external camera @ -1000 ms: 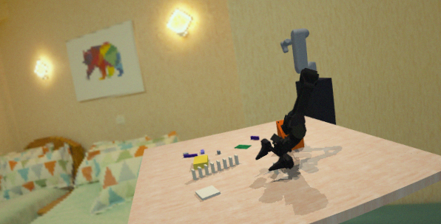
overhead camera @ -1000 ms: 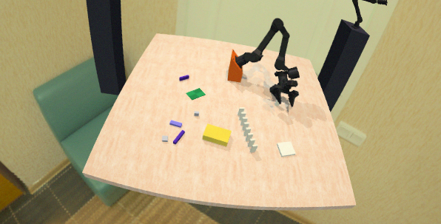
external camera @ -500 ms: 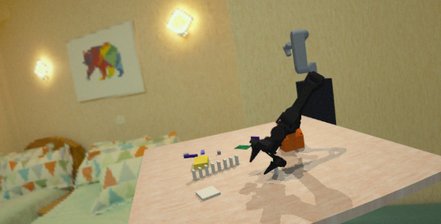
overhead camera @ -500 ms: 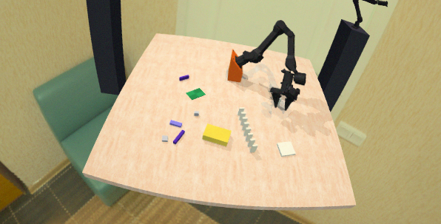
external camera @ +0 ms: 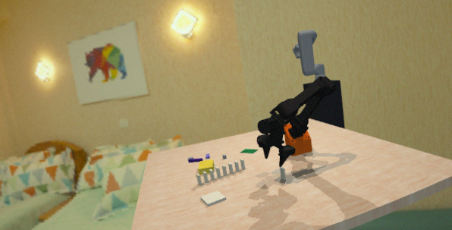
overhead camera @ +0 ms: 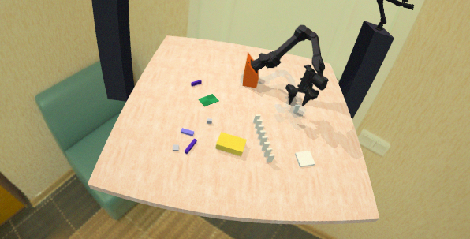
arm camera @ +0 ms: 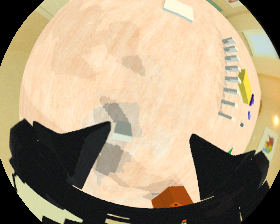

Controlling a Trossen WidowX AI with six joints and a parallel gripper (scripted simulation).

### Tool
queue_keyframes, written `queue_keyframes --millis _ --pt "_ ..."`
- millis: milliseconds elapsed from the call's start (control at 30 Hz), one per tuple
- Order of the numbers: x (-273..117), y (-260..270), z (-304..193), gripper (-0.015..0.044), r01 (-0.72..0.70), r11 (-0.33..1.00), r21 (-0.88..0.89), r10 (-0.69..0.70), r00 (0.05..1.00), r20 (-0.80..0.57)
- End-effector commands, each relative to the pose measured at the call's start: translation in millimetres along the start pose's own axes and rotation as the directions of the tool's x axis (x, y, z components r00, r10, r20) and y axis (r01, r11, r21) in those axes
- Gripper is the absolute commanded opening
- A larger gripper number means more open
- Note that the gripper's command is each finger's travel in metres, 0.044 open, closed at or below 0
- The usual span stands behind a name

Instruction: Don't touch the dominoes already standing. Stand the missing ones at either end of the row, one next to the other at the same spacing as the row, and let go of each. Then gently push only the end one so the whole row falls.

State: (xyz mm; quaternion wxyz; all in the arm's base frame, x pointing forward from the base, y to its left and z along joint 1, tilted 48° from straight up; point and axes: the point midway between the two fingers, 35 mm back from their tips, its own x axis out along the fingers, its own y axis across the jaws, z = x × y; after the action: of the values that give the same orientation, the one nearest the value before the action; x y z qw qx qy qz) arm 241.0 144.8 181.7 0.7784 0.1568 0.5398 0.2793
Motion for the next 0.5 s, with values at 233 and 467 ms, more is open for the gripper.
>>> queue_keyframes --millis 233,467 --pt "-35.4 16.0 -13.5 0.044 -0.176 0.97 0.168 0.199 0.971 -0.132" --pt "-17.6 18.2 -14.4 0.044 -0.173 0.971 0.166 0.196 0.971 -0.134"
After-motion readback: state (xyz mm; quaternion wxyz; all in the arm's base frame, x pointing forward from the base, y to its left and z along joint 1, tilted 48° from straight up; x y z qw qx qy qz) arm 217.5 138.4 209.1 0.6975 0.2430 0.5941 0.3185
